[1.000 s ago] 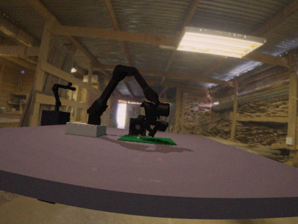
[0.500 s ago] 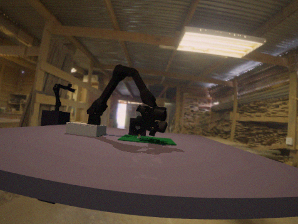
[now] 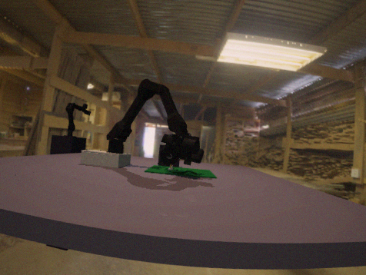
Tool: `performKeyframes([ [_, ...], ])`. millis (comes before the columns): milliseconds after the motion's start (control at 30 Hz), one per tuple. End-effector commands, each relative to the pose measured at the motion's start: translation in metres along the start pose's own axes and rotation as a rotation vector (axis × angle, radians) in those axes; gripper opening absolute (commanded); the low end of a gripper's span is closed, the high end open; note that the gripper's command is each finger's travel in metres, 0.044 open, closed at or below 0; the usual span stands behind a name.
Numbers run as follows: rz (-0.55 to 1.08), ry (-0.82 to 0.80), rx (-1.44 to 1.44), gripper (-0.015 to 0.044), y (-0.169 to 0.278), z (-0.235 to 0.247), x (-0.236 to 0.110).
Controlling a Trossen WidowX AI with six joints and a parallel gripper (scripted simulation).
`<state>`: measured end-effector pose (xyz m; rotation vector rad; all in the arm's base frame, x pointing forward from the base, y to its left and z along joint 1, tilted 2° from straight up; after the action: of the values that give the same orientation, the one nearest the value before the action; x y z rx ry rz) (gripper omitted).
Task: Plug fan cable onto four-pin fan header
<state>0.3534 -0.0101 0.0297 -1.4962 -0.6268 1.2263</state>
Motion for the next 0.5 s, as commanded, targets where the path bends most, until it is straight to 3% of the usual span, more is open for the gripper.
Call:
performKeyframes([
  [0,-0.064,0.019,-0.011,0.0000,0.000,0.001,-0.004],
  [467,-0.243,0.092,-0.055,0.0000,0.000,0.002,-0.021],
])
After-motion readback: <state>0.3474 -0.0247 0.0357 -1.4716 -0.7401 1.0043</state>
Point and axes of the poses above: the point midway between the two fingers, 35 mm back from their tips, its own x axis out along the fingers, its own z axis across the jaws, y = z × x, the point moved 1 cm from there along -x, back along the fingers, and after that the axes turned 1 degree about x, right-handed, at the moved point
